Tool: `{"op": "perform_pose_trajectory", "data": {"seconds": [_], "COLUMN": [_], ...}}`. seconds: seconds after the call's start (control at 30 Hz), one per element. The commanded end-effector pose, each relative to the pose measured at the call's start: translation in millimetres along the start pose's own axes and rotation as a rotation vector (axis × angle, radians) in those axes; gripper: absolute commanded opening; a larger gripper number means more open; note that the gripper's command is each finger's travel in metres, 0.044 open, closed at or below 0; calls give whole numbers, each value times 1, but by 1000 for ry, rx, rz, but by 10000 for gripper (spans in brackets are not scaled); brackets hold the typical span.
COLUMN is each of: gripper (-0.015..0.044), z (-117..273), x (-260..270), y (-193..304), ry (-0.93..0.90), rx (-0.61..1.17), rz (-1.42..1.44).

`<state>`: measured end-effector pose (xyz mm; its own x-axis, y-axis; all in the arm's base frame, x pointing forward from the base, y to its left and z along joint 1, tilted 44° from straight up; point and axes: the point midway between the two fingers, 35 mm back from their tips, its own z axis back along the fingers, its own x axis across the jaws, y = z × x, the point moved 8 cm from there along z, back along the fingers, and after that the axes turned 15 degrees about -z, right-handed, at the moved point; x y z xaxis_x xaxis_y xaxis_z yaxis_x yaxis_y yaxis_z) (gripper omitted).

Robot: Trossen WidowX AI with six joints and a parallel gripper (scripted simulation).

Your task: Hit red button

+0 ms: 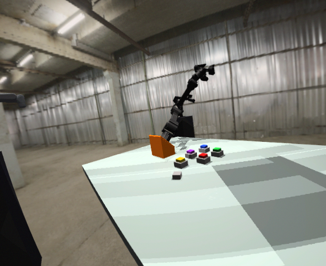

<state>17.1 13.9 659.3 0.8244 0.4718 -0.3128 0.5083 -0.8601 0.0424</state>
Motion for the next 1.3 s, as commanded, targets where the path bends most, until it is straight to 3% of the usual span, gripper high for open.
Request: {"op": "perform_pose_trajectory", "data": {"seconds": [0.0,0.3,0.6,0.93,1.27], "gripper": [400,400,400,400,400], "z": [0,13,65,161,290], "x": [2,72,155,239,302], "y": [3,101,192,257,281], "ry": [-7,-260,-540,-841,-1114], "rx": [9,337,713,1153,1708], "rz": [-4,-161,-361,-615,-947]}}
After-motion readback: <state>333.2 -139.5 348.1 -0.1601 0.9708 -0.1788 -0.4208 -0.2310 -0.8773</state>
